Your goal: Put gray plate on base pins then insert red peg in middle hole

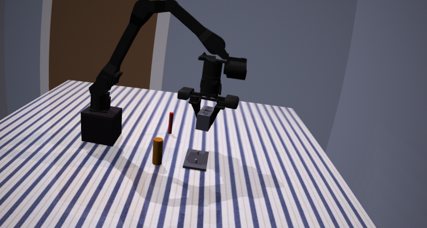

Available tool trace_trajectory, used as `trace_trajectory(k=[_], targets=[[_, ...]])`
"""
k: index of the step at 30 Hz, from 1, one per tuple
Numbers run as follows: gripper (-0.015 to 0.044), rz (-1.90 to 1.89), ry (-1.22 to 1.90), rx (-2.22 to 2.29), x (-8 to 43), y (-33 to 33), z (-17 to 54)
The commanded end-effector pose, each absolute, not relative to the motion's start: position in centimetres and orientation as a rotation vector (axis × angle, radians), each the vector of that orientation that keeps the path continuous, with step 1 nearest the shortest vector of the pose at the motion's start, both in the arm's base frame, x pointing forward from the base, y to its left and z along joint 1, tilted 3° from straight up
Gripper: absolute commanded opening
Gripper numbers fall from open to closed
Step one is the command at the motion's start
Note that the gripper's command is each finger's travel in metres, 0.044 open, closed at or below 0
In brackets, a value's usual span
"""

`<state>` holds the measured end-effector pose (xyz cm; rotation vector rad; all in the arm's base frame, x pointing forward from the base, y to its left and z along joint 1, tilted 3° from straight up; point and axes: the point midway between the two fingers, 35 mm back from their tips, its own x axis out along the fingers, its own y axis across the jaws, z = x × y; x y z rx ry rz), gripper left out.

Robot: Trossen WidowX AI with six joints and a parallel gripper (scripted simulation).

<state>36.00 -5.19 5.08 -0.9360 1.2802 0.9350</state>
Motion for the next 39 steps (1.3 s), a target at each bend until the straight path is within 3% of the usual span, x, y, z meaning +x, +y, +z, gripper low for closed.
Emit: trace_trajectory(k=[1,23,39], targets=[[0.0,0.957,1.273,-0.947,35.7,-6.3,4.2],[0.0,1.035,1.233,-1.035,33.7,-12.2,0.8],[0.0,1.037,1.232,-1.037,33.6,-12.3,0.7]])
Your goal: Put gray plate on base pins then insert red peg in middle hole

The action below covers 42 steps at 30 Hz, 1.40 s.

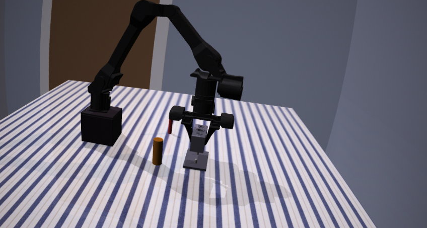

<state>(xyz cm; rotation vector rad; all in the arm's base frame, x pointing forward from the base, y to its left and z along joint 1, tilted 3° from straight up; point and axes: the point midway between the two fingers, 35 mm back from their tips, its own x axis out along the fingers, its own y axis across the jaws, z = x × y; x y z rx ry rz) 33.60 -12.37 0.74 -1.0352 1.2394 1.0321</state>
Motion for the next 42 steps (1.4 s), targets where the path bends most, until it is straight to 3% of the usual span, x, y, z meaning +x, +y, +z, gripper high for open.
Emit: trace_trajectory(k=[1,42], targets=[[0.0,1.037,1.232,-1.037,33.6,-12.3,0.7],[0.0,1.034,1.233,-1.043,33.9,-12.2,-2.9]])
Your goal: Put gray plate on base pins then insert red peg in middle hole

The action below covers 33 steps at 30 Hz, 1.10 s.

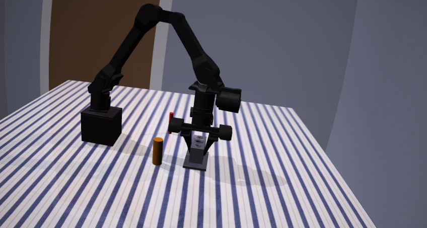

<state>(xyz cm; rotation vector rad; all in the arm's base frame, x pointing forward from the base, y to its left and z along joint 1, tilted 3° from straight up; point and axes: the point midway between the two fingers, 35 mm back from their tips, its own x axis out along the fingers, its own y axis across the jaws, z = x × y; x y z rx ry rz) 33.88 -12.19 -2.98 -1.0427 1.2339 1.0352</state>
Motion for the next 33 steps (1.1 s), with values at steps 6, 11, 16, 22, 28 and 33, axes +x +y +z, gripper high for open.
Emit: trace_trajectory(k=[6,11,16,22,28,33], targets=[[0.0,1.034,1.233,-1.043,33.9,-12.2,-2.9],[0.0131,1.034,1.233,-1.043,33.9,-12.2,-2.9],[0.0263,1.034,1.233,-1.043,33.9,-12.2,-2.9],[0.042,1.034,1.233,-1.043,33.9,-12.2,-2.9],[0.044,1.034,1.233,-1.043,34.0,-12.3,-1.9],[0.044,1.036,1.232,-1.039,33.7,-12.8,6.4]])
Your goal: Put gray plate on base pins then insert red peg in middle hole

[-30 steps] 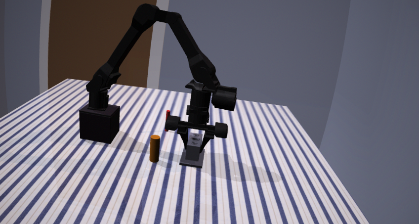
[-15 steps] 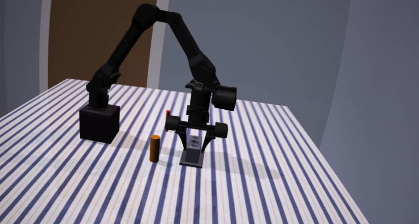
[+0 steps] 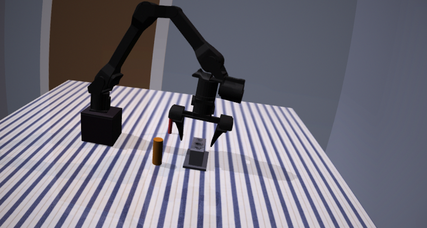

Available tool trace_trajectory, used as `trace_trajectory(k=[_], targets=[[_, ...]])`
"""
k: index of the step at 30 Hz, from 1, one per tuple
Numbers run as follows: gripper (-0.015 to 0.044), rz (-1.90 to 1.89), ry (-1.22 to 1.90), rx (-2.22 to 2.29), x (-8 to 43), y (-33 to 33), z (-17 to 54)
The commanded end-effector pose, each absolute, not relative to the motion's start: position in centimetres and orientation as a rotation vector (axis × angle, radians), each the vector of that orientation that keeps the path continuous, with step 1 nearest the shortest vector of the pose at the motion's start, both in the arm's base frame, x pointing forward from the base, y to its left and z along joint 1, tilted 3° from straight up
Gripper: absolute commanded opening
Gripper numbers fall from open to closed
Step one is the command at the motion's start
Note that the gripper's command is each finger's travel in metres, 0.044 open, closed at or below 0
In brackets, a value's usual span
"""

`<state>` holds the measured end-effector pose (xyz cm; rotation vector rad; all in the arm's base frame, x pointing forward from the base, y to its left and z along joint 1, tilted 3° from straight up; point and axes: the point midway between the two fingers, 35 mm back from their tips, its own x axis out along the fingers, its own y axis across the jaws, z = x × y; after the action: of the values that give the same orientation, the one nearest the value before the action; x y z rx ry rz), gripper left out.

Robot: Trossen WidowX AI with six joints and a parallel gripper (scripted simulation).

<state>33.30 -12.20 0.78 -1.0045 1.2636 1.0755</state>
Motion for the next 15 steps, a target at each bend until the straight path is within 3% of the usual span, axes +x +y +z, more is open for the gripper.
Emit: trace_trajectory(k=[1,9,15], targets=[[0.044,1.036,1.232,-1.038,33.5,-12.8,7.7],[0.044,1.027,1.238,-1.028,33.4,-12.6,8.8],[0.044,0.724,1.38,-0.698,33.1,-8.6,9.1]])
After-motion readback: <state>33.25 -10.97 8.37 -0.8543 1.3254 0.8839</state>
